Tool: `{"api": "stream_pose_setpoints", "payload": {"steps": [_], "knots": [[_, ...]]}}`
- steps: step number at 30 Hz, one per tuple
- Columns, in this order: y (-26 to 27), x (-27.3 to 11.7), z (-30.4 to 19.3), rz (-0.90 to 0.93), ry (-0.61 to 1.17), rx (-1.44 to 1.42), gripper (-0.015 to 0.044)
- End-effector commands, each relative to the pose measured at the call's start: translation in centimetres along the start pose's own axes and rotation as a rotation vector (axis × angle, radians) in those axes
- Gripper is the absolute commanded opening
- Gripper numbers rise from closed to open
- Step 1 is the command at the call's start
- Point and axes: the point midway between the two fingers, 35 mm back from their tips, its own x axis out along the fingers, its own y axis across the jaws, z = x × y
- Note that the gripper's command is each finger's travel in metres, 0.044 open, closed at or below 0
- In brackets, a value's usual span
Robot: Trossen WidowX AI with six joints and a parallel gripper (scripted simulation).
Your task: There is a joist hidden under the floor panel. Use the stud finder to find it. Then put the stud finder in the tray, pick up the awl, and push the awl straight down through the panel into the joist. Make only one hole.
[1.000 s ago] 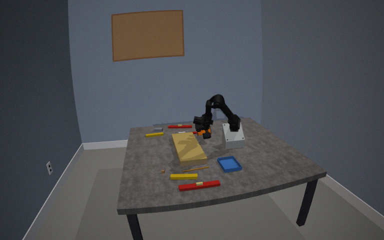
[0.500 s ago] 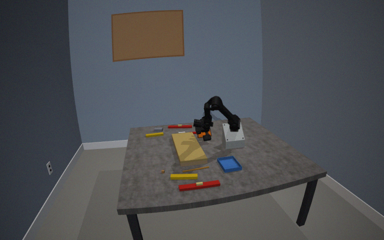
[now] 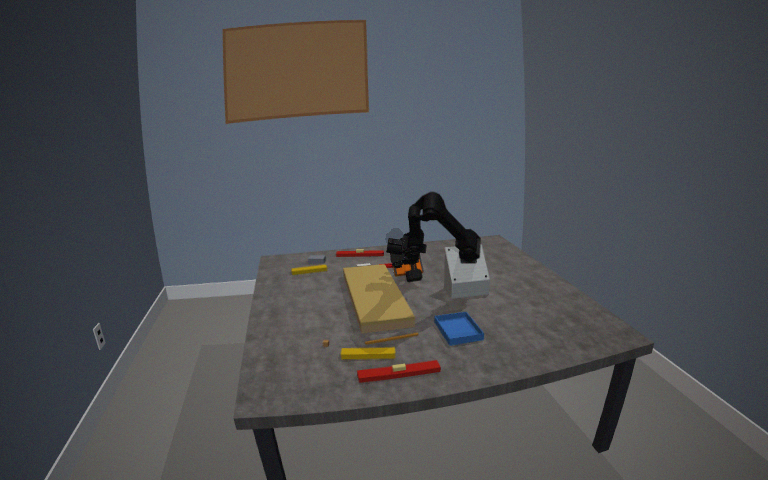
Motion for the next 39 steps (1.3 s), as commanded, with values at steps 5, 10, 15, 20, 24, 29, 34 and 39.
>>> {"api": "stream_pose_setpoints", "payload": {"steps": [5,10,15,20,24,29,34,39], "knots": [[-0.1,-0.3,0.0,-0.003,0.001,0.0,0.044],[-0.1,-0.8,0.0,-0.002,0.001,0.0,0.044],[-0.1,-1.3,0.1,-0.002,0.001,0.0,0.044],[0.0,-1.7,0.1,-0.001,0.001,0.0,0.044],[0.0,-2.1,0.1,-0.001,0.001,0.0,0.044],[0.0,-2.6,0.0,0.0,0.001,-0.001,0.044],[-1.1,-4.7,0.4,-0.001,0.0,-0.001,0.044],[-3.4,-9.8,0.0,-0.002,0.0,-0.003,0.044]]}}
